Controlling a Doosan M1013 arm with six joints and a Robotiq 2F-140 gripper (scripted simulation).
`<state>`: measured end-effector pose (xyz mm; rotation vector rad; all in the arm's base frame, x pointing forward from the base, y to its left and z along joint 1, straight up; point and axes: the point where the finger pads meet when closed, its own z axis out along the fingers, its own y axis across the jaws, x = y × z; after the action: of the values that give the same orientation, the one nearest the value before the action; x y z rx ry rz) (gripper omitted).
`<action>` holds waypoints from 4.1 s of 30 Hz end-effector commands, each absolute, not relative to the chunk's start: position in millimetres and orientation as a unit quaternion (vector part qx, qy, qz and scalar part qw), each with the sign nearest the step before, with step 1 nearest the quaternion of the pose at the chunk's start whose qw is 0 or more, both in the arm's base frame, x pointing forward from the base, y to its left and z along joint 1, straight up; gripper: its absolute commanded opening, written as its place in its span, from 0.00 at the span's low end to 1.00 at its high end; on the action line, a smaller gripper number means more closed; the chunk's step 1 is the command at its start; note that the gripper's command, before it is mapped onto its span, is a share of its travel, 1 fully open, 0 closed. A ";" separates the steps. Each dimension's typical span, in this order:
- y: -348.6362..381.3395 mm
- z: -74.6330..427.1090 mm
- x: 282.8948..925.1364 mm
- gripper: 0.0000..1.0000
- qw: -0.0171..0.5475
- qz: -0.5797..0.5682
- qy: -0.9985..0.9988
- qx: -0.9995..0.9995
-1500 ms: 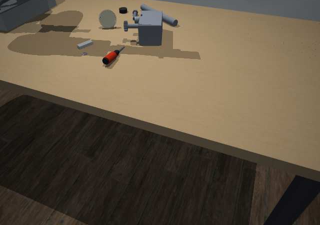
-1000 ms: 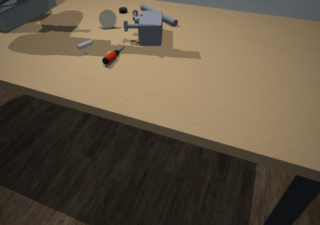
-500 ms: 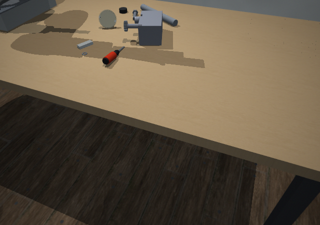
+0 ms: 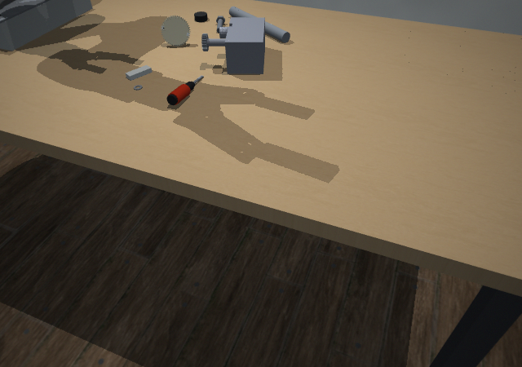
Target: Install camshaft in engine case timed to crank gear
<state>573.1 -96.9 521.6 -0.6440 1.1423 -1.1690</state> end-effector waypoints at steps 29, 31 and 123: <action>-217.8 405.4 568.0 1.00 0.658 -0.226 0.672 0.254; -220.0 384.7 564.9 1.00 0.645 -0.189 0.670 0.314; 11.9 63.7 529.5 1.00 0.162 0.212 0.181 0.947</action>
<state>529.2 13.6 79.9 -3.3194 -0.6330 -0.7387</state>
